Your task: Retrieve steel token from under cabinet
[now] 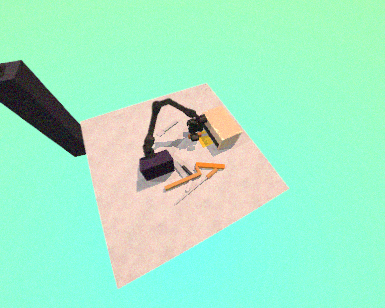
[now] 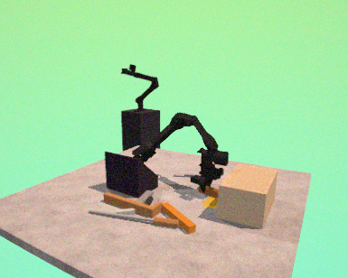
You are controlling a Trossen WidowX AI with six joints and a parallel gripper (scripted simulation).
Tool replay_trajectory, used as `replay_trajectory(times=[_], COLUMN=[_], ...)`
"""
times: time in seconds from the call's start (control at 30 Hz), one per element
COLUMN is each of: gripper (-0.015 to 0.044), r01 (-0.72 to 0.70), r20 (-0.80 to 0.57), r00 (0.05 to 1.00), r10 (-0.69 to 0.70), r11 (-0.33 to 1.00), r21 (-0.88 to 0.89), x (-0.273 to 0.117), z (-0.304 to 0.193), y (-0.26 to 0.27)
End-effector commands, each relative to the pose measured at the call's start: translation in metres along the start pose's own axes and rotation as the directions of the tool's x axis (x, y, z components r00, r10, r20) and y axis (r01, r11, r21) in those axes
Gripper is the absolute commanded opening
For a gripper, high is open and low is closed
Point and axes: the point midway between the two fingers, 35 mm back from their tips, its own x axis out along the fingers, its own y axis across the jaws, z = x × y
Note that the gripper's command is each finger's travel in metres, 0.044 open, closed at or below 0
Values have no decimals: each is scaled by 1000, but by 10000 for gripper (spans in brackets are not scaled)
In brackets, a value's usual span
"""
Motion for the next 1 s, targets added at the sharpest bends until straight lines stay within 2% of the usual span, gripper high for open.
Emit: replay_trajectory(times=[0.0, 0.97], gripper=[0, 0], r01=[2, 2], r20=[0, -2], r00=[1000, 1000], r10=[-2, -2], r11=[1000, 1000], r21=[1, 2], x=[1, 1], z=[-5, -34], y=[0, 0])
